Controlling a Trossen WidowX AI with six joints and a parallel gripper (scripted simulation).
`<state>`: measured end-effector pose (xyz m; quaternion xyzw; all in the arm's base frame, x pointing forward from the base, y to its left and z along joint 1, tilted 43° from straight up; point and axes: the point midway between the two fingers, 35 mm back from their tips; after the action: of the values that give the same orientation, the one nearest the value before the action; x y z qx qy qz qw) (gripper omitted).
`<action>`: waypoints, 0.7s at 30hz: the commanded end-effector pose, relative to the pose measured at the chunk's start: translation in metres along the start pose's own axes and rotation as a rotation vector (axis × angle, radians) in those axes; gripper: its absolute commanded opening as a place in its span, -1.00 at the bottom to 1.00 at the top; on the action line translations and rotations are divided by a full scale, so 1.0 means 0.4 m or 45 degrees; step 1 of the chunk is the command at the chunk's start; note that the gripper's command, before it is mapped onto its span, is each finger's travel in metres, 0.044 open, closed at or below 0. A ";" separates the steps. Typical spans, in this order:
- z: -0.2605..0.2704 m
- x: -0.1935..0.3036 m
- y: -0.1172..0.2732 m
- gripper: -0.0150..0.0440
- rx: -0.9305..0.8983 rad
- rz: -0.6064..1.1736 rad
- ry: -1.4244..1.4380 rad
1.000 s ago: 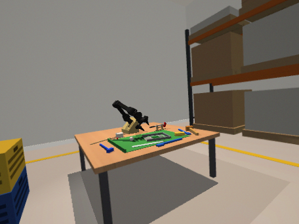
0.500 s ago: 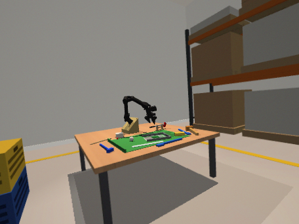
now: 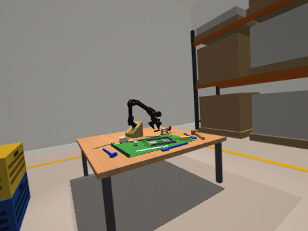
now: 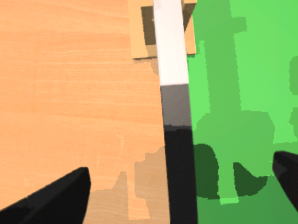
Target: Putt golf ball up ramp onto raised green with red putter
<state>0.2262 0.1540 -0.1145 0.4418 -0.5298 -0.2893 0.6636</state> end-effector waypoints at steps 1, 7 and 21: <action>0.001 0.008 -0.026 1.00 -0.001 0.007 0.009; 0.002 0.018 -0.060 1.00 -0.001 0.008 0.009; 0.002 0.030 -0.104 1.00 -0.001 0.009 0.009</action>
<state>0.2332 0.1308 -0.1415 0.4440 -0.5309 -0.2880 0.6619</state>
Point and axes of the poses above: the point midway between the two fingers, 35 mm back from their tips, its own y axis back along the fingers, its own z axis across the jaws, x = y × z, and after that the axes turned 1 degree about y, right-handed
